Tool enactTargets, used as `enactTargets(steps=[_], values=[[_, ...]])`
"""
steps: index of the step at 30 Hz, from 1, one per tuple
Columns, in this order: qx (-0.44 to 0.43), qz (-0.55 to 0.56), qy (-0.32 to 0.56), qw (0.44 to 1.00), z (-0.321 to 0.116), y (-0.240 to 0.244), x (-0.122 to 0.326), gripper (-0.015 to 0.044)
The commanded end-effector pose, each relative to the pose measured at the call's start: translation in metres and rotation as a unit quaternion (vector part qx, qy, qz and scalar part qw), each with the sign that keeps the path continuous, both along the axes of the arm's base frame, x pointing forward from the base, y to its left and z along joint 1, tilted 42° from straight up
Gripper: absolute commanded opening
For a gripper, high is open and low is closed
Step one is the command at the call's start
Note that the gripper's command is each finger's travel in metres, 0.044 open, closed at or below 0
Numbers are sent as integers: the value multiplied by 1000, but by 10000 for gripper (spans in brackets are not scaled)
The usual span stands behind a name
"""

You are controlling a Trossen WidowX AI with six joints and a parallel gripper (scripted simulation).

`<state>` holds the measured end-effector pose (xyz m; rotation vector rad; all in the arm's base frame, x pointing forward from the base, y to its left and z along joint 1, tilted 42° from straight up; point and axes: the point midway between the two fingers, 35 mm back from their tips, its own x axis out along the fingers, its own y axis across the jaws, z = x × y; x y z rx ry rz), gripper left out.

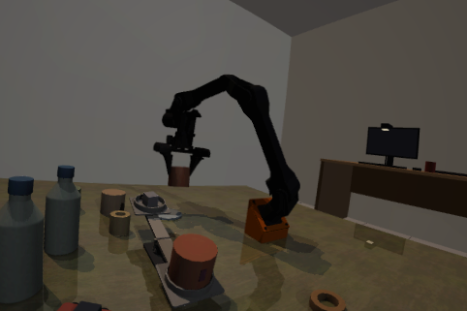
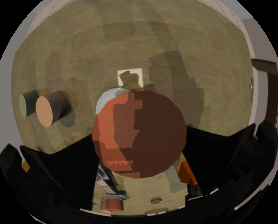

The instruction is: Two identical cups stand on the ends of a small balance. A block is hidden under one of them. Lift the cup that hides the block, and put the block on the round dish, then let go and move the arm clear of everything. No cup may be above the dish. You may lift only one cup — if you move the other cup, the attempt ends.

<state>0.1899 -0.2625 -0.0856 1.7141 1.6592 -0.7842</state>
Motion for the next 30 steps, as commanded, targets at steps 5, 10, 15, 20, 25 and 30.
enactTargets(steps=[5, 10, 15, 20, 25, 30], values=[[6, 13, -1, 1000, -46, 2, -65, 0], [6, 13, -1, 1000, -48, 4, -64, 0], [6, 13, -1, 1000, -62, 16, -64, 0], [6, 13, -1, 1000, -76, 28, -64, 0], [6, 13, -1, 1000, -77, 29, -64, 0], [6, 13, -1, 1000, -82, 33, -63, 0]])
